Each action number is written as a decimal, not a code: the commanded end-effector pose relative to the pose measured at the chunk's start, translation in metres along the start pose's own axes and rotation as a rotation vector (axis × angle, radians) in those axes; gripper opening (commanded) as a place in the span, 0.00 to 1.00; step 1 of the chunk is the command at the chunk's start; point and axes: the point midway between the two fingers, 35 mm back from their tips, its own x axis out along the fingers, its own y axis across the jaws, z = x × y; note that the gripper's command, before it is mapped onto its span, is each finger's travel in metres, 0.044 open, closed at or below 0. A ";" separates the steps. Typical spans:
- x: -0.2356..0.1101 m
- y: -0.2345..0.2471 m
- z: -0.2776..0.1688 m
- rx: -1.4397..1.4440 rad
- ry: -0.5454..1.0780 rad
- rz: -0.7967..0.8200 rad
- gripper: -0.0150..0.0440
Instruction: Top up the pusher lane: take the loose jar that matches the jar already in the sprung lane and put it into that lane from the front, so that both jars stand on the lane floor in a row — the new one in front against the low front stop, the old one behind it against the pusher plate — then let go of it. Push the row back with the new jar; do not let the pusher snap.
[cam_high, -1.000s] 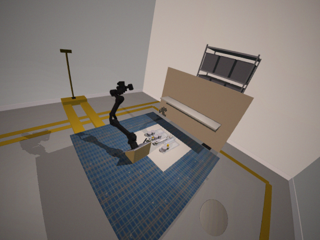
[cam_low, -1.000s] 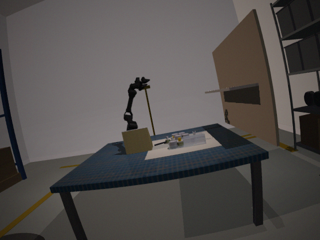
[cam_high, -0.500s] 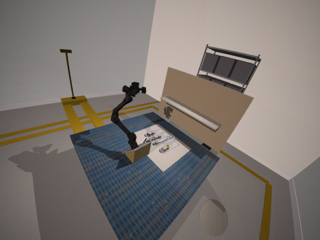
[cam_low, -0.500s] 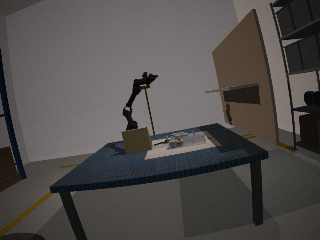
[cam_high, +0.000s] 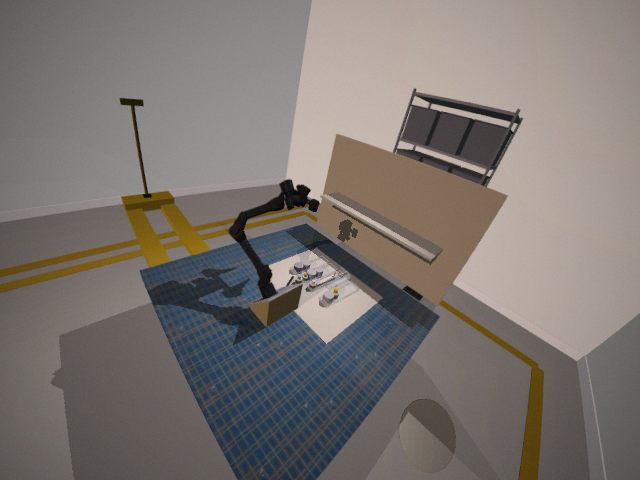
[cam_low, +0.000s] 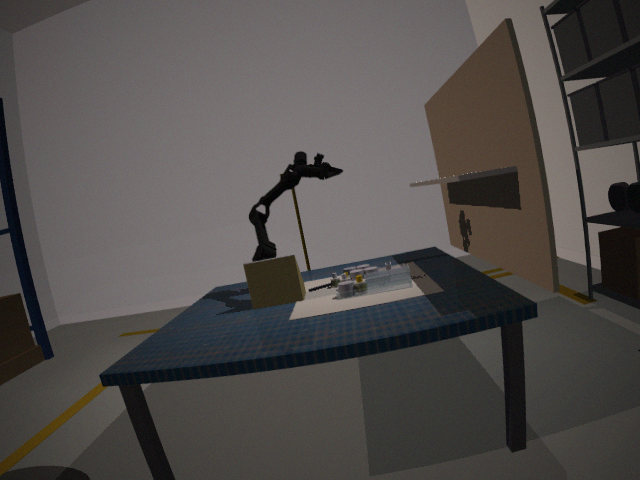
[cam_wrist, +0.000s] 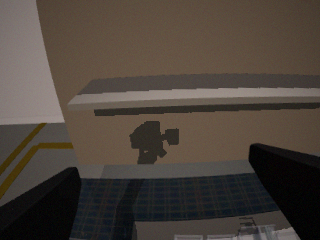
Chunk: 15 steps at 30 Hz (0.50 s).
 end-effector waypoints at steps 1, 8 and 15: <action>0.028 -0.039 -0.058 0.034 0.188 -0.070 1.00; 0.048 -0.081 -0.171 0.067 0.557 -0.135 1.00; 0.031 -0.096 -0.283 0.086 0.966 -0.133 1.00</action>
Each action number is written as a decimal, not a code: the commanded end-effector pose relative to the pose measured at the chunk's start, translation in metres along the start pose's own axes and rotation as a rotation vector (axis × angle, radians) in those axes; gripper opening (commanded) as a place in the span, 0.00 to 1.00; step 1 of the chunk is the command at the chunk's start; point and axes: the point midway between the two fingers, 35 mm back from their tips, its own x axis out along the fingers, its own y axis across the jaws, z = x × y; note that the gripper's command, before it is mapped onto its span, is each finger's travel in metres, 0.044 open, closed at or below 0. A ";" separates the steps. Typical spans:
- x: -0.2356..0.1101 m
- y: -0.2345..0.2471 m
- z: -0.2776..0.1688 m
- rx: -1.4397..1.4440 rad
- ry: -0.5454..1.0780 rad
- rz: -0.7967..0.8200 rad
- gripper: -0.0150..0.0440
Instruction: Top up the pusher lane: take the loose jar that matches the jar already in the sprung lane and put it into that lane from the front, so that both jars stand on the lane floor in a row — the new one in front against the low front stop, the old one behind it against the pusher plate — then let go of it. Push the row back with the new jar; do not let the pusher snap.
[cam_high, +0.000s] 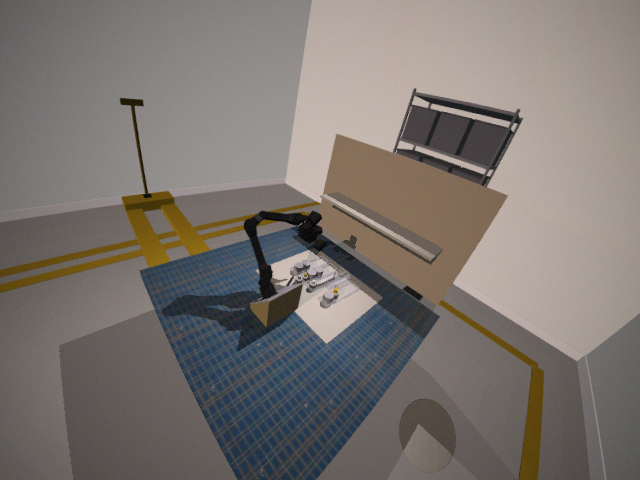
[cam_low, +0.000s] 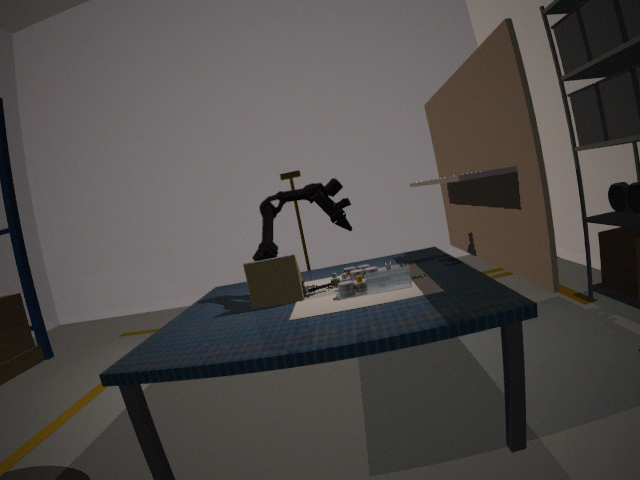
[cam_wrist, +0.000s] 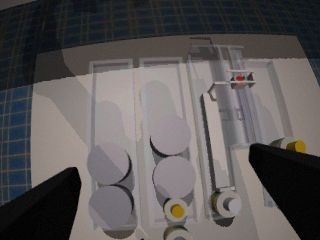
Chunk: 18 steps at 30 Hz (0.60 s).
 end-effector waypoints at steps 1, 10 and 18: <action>0.034 -0.010 -0.059 -0.005 0.253 -0.002 1.00; 0.053 -0.014 -0.137 -0.019 0.580 0.035 1.00; 0.053 -0.020 -0.140 -0.019 0.580 0.035 1.00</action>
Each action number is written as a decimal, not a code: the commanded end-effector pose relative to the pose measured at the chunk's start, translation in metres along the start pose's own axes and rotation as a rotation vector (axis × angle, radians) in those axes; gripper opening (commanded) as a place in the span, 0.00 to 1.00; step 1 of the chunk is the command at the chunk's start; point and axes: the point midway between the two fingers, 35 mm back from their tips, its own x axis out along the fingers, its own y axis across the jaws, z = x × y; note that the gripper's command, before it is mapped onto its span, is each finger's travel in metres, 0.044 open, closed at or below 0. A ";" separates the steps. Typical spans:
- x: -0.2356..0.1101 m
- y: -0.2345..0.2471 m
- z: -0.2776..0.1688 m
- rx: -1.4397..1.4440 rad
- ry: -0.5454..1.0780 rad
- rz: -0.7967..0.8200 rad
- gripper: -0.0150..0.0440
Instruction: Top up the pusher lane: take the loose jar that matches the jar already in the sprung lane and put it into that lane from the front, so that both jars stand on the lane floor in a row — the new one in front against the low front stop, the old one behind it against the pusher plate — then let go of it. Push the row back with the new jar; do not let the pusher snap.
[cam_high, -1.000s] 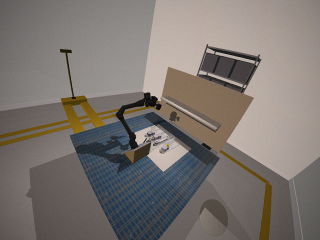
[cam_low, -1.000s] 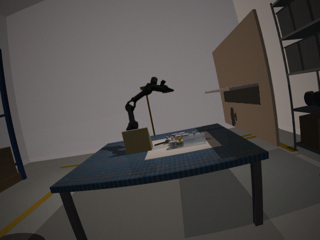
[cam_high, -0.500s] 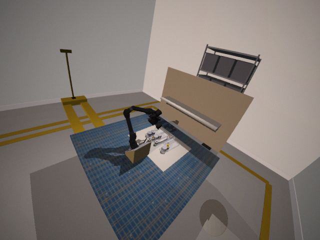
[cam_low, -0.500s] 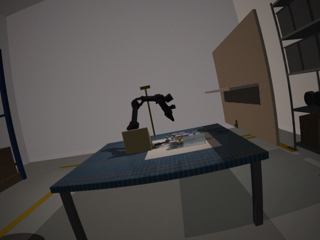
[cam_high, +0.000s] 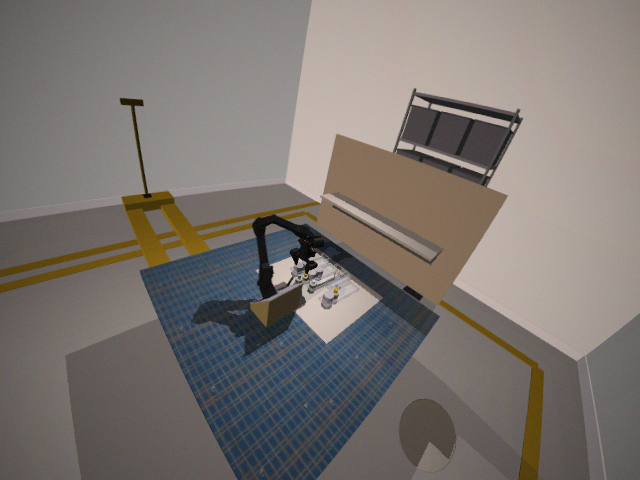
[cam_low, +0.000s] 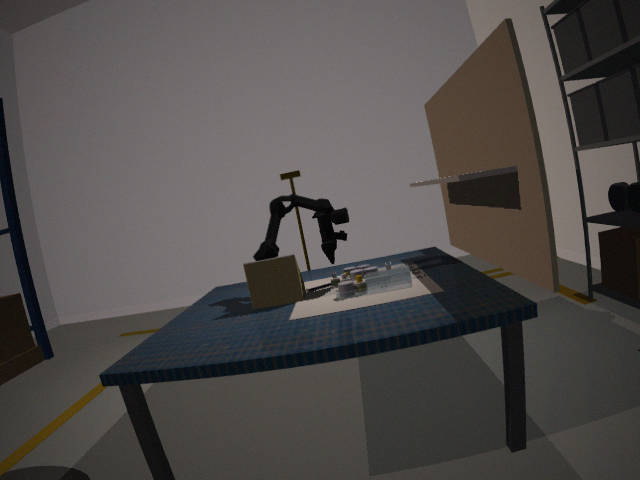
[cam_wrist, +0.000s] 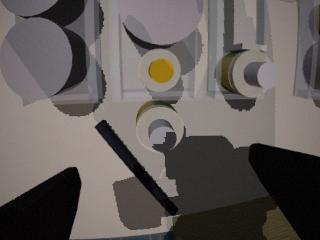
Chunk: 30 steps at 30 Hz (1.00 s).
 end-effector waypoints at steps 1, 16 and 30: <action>0.011 -0.003 -0.004 0.003 0.016 -0.002 1.00; 0.052 -0.003 -0.006 0.003 0.015 0.000 1.00; 0.071 -0.003 -0.006 0.003 0.015 0.000 1.00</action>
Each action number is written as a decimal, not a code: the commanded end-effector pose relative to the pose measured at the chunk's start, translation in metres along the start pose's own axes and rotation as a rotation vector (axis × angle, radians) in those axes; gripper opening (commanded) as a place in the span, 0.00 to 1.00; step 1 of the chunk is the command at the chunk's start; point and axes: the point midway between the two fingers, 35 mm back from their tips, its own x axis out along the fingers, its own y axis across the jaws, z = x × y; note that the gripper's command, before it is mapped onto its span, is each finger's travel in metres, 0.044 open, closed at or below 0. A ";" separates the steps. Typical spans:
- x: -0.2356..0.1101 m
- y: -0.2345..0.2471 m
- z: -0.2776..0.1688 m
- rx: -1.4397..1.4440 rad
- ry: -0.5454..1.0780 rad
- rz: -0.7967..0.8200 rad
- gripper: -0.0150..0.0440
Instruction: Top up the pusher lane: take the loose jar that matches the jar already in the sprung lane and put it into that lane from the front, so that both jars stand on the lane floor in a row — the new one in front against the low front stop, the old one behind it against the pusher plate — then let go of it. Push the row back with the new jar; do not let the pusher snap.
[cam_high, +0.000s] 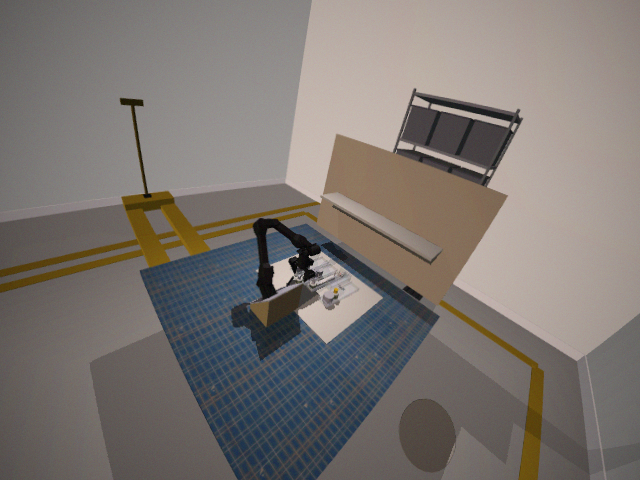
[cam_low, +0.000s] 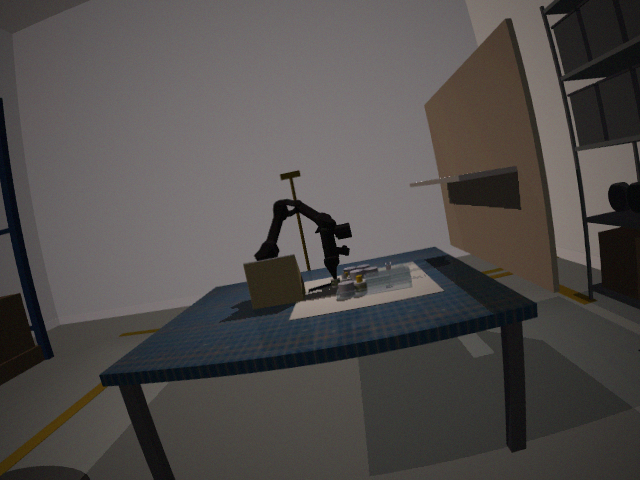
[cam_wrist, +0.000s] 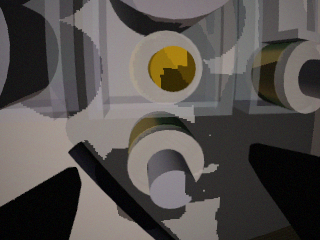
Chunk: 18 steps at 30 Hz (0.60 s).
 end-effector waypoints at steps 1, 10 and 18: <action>0.008 0.000 -0.002 0.009 0.005 0.007 1.00; 0.018 0.000 -0.003 0.009 0.005 0.008 0.96; 0.018 0.000 -0.003 0.009 0.005 0.008 0.60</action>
